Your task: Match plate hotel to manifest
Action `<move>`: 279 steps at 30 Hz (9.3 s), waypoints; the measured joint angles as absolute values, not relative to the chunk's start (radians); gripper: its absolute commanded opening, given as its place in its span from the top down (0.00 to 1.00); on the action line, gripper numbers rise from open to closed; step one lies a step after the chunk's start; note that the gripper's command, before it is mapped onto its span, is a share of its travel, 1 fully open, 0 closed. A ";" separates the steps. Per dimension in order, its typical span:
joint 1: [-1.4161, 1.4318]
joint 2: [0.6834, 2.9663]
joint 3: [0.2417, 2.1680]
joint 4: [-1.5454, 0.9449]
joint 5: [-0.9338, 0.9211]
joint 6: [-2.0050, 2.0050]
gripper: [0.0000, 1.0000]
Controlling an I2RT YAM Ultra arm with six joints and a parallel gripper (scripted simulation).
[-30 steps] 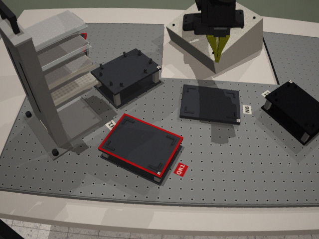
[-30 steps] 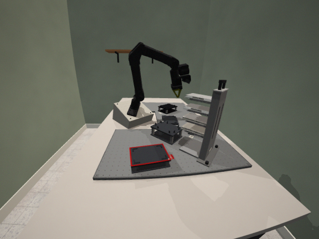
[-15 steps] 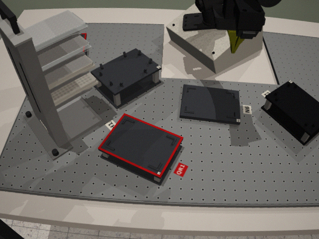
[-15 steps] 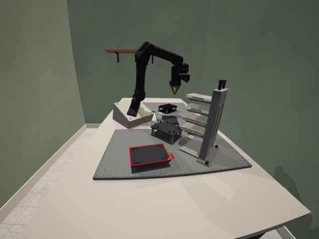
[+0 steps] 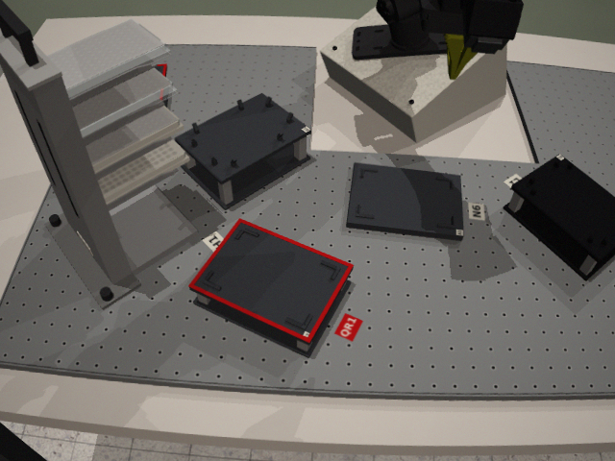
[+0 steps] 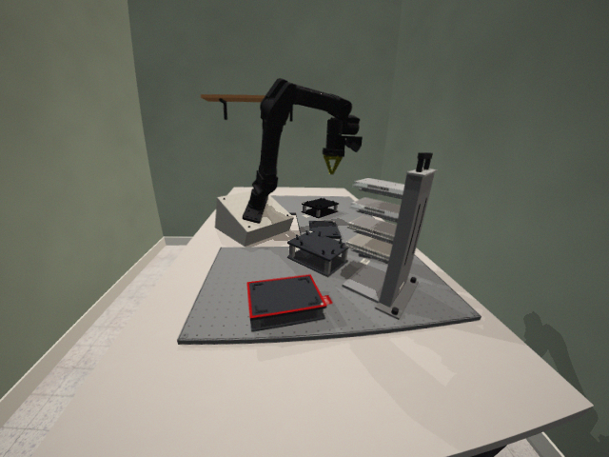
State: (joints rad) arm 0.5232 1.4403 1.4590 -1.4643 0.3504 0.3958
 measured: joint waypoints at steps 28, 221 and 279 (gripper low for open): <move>0.247 1.242 1.353 -1.419 0.363 0.200 1.00; -0.948 0.610 1.024 -0.858 -0.223 -0.129 0.00; -0.823 0.828 0.993 -0.590 -0.100 -0.073 0.00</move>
